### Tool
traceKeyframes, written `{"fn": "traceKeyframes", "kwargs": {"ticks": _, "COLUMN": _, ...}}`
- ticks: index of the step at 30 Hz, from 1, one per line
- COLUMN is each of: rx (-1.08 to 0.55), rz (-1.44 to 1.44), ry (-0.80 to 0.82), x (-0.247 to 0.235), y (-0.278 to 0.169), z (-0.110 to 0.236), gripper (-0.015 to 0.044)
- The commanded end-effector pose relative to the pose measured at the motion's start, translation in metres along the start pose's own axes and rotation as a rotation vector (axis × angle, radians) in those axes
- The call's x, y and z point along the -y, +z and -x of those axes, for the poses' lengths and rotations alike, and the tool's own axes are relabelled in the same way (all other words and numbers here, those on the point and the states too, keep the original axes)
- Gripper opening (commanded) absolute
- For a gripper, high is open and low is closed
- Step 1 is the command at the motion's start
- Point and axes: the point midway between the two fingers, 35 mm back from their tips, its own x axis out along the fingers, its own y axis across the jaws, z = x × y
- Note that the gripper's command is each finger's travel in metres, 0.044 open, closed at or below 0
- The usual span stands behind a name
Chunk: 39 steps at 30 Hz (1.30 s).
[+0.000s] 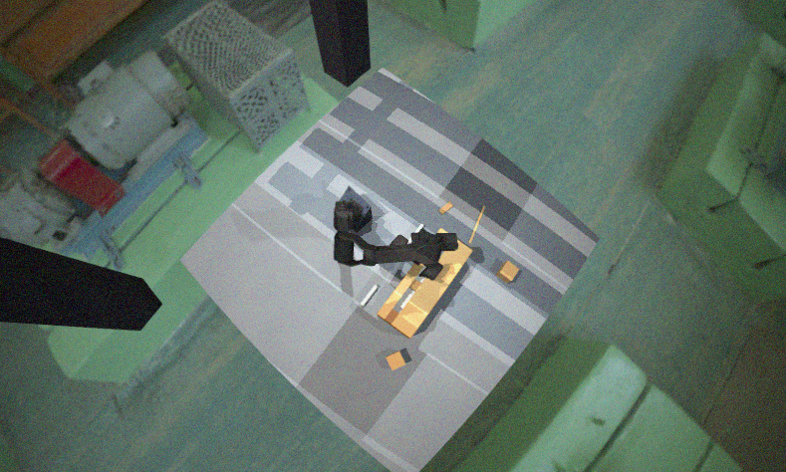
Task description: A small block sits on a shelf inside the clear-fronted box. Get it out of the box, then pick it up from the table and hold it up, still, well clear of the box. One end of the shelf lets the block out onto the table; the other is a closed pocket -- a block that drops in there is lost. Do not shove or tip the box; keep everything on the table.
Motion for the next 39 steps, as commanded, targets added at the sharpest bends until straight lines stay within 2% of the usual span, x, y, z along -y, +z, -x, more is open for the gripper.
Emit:
{"fn": "traceKeyframes", "kwargs": {"ticks": 1, "rx": -0.007, "rz": 0.014, "ry": 0.005, "x": 0.0, "y": 0.004, "z": -0.007, "gripper": 0.04}}
{"fn": "traceKeyframes", "kwargs": {"ticks": 21, "rx": -0.018, "rz": 0.026, "ry": 0.014, "x": -0.001, "y": 0.017, "z": -0.036, "gripper": 0.04}}
{"fn": "traceKeyframes", "kwargs": {"ticks": 39, "rx": -0.014, "rz": 0.015, "ry": 0.011, "x": 0.0, "y": -0.013, "z": -0.041, "gripper": 0.04}}
